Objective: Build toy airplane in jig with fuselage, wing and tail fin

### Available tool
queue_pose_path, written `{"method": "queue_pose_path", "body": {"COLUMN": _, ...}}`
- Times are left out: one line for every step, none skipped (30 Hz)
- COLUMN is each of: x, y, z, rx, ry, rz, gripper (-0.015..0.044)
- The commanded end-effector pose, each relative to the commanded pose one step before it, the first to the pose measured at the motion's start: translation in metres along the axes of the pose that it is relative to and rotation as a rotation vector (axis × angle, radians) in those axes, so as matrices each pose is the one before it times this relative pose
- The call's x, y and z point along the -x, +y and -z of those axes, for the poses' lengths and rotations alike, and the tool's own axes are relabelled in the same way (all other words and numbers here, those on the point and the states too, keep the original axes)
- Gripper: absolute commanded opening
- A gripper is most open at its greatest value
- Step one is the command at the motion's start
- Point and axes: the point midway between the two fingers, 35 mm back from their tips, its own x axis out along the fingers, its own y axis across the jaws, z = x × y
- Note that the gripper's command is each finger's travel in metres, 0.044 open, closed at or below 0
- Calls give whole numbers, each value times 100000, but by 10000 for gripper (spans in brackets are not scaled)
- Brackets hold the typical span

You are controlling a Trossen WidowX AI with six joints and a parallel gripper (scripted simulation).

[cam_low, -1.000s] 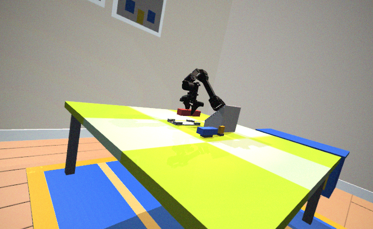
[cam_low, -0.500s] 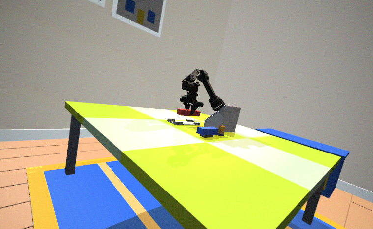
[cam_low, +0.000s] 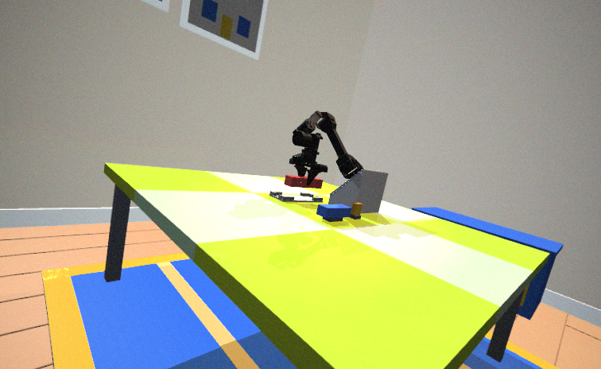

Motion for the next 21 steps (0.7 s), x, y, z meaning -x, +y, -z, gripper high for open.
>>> {"method": "queue_pose_path", "body": {"x": -502, "y": -78, "z": -39, "rx": 318, "ry": -127, "rz": 524, "gripper": 195}}
{"method": "queue_pose_path", "body": {"x": -162, "y": -1, "z": -10, "rx": -1, "ry": -2, "rz": -11, "gripper": 195}}
{"method": "queue_pose_path", "body": {"x": -162, "y": -1, "z": -9, "rx": -1, "ry": -2, "rz": -9, "gripper": 195}}
{"method": "queue_pose_path", "body": {"x": -161, "y": -2, "z": -8, "rx": -1, "ry": -2, "rz": -6, "gripper": 195}}
{"method": "queue_pose_path", "body": {"x": -161, "y": -3, "z": -7, "rx": -1, "ry": -2, "rz": -4, "gripper": 195}}
{"method": "queue_pose_path", "body": {"x": -160, "y": -4, "z": -4, "rx": -1, "ry": -2, "rz": -1, "gripper": 195}}
{"method": "queue_pose_path", "body": {"x": -161, "y": -4, "z": -3, "rx": -1, "ry": -2, "rz": 1, "gripper": 195}}
{"method": "queue_pose_path", "body": {"x": -160, "y": -5, "z": -2, "rx": -1, "ry": -2, "rz": 4, "gripper": 195}}
{"method": "queue_pose_path", "body": {"x": -160, "y": -6, "z": -1, "rx": -1, "ry": -2, "rz": 6, "gripper": 195}}
{"method": "queue_pose_path", "body": {"x": -160, "y": -7, "z": 0, "rx": -1, "ry": -2, "rz": 9, "gripper": 195}}
{"method": "queue_pose_path", "body": {"x": -159, "y": -7, "z": 1, "rx": -1, "ry": -2, "rz": 12, "gripper": 195}}
{"method": "queue_pose_path", "body": {"x": -159, "y": -8, "z": 2, "rx": -1, "ry": -2, "rz": 14, "gripper": 195}}
{"method": "queue_pose_path", "body": {"x": -159, "y": -9, "z": 3, "rx": -1, "ry": -2, "rz": 17, "gripper": 195}}
{"method": "queue_pose_path", "body": {"x": -158, "y": -9, "z": 4, "rx": -1, "ry": -2, "rz": 19, "gripper": 195}}
{"method": "queue_pose_path", "body": {"x": -158, "y": -10, "z": 6, "rx": -1, "ry": -1, "rz": 21, "gripper": 195}}
{"method": "queue_pose_path", "body": {"x": -158, "y": -11, "z": 7, "rx": -1, "ry": -1, "rz": 24, "gripper": 195}}
{"method": "queue_pose_path", "body": {"x": -158, "y": -12, "z": 8, "rx": -1, "ry": -1, "rz": 27, "gripper": 195}}
{"method": "queue_pose_path", "body": {"x": -158, "y": -12, "z": 9, "rx": -1, "ry": -1, "rz": 29, "gripper": 195}}
{"method": "queue_pose_path", "body": {"x": -157, "y": -13, "z": 10, "rx": 0, "ry": 0, "rz": 32, "gripper": 195}}
{"method": "queue_pose_path", "body": {"x": -156, "y": -13, "z": 11, "rx": 0, "ry": 0, "rz": 34, "gripper": 195}}
{"method": "queue_pose_path", "body": {"x": -124, "y": -11, "z": 10, "rx": 0, "ry": 0, "rz": 29, "gripper": 195}}
